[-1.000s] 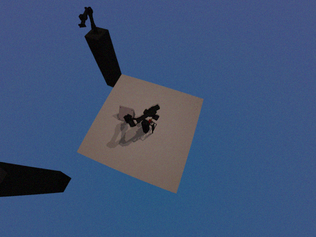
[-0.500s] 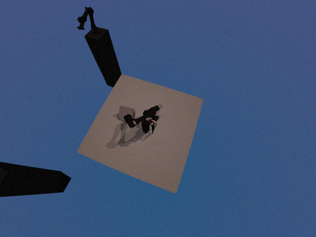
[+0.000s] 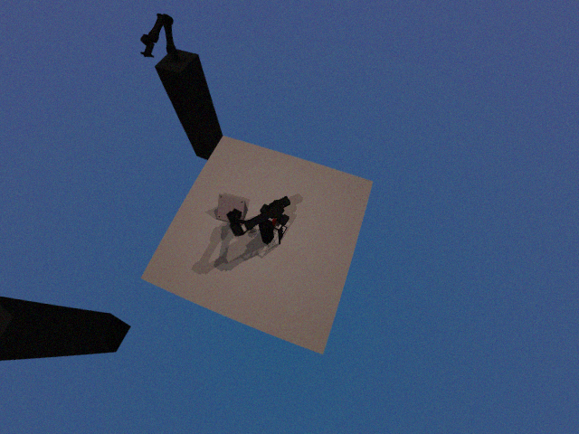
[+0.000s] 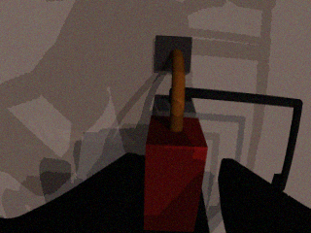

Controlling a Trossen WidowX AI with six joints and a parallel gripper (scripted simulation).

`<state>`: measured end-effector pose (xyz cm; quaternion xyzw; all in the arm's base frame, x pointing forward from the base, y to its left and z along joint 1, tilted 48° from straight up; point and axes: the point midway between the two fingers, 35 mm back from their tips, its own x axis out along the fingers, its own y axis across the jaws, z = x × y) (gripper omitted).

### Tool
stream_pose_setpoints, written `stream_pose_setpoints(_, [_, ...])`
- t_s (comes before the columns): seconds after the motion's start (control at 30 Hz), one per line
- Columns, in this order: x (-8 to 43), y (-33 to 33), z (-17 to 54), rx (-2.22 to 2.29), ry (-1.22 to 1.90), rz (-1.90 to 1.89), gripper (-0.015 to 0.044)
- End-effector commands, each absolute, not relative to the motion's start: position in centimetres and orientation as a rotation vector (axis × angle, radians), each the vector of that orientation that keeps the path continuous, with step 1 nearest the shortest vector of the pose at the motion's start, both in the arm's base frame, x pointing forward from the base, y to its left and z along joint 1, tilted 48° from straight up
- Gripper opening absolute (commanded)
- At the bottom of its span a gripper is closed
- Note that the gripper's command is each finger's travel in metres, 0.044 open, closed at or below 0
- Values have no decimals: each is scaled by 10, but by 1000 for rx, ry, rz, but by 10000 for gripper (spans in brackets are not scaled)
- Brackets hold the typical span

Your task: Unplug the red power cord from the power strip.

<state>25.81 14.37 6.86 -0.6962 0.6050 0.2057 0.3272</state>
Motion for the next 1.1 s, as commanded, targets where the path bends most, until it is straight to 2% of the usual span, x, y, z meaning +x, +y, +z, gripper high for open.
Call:
stream_pose_setpoints(0.0, [257,138,70,-1835,1594,537,160])
stream_pose_setpoints(0.77, [259,130,62,-1835,1594,537,160])
stream_pose_setpoints(0.9, [259,132,63,-1825,1590,538,55])
stream_pose_setpoints(1.07, [259,132,63,-1825,1590,538,22])
